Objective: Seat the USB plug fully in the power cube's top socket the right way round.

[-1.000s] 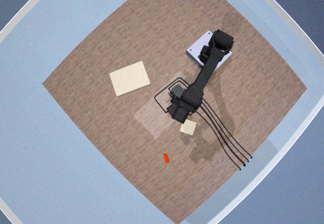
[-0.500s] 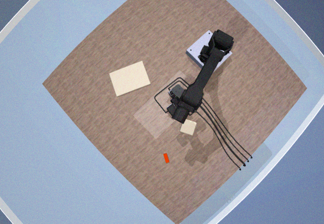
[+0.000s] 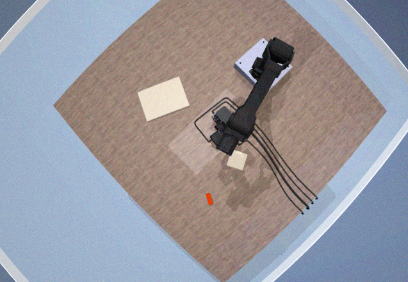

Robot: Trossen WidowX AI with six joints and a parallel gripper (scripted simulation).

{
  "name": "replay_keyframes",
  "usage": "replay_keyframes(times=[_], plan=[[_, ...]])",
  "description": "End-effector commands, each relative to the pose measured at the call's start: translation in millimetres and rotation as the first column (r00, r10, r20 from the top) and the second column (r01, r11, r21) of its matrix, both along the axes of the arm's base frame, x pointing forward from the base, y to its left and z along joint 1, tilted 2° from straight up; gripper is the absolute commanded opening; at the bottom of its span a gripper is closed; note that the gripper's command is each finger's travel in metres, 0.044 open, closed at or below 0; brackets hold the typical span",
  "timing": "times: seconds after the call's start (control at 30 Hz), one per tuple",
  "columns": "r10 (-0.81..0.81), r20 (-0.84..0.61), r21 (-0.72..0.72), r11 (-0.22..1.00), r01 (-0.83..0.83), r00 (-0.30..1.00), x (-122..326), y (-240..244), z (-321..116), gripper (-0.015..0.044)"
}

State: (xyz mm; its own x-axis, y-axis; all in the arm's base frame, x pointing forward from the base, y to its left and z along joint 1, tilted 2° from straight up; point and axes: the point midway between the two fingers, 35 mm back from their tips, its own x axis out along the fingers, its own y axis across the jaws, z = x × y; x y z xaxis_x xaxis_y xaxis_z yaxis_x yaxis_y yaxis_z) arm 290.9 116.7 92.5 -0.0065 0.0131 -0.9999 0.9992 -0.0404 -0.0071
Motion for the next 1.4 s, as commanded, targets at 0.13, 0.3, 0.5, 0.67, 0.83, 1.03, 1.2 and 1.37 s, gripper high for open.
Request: replay_keyframes(times=[0.13, 0.3, 0.5, 0.67, 0.83, 1.03, 1.2, 1.37], plan=[[0.005, -0.004, -0.002, 1.000, -0.005, 1.000, -0.2, 0.0, -2.6, 0.0000], [0.005, -0.004, -0.002, 1.000, -0.005, 1.000, -0.2, 0.0, -3.2, 0.0000], [0.005, -0.004, -0.002, 1.000, -0.005, 1.000, -0.2, 0.0, -3.9, 0.0000], [0.005, -0.004, -0.002, 1.000, -0.005, 1.000, -0.2, 0.0, -4.5, 0.0000], [0.005, -0.004, -0.002, 1.000, -0.005, 1.000, -0.2, 0.0, -5.1, 0.0000], [0.005, -0.004, -0.002, 1.000, -0.005, 1.000, -0.3, 0.0, -5.9, 0.0000], [0.005, -0.004, -0.002, 1.000, -0.005, 1.000, -0.3, 0.0, -6.5, 0.0000], [0.005, -0.004, -0.002, 1.000, -0.005, 1.000, -0.3, 0.0, -7.1, 0.0000]])
